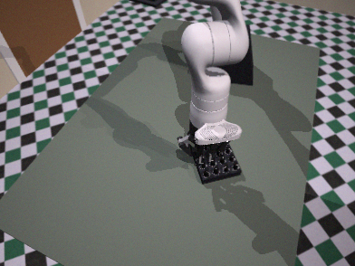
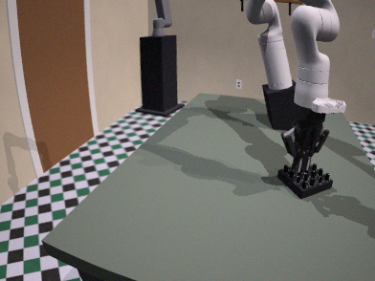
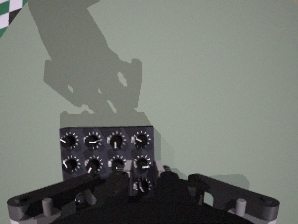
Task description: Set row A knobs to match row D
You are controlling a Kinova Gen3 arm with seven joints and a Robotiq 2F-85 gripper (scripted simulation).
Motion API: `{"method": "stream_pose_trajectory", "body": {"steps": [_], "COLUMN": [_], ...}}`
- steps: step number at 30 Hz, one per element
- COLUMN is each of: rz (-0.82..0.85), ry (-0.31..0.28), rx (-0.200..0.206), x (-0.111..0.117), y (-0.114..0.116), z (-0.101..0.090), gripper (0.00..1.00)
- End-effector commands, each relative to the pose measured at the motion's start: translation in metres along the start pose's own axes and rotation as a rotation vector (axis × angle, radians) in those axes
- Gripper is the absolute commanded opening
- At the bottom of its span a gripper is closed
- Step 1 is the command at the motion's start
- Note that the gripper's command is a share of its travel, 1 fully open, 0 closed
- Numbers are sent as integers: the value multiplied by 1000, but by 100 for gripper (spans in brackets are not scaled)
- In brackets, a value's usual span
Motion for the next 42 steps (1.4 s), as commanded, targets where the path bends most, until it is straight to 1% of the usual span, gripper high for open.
{"method": "stream_pose_trajectory", "body": {"steps": [1,15,42], "rz": [-1,-1,-1], "ry": [-4,-4,-4], "rx": [0,0,0], "x": [-1,-1,-1], "y": [0,-1,-1], "z": [4,10,11], "gripper": [19,19,19]}}
Point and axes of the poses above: the point where the finger pads meet when closed, its own z axis out along the fingers, its own y axis across the jaws, x = y × z, the point moved 7 cm from there along -z, back along the fingers, and after that the axes turned 2 degrees about z, right-handed, at the moved point
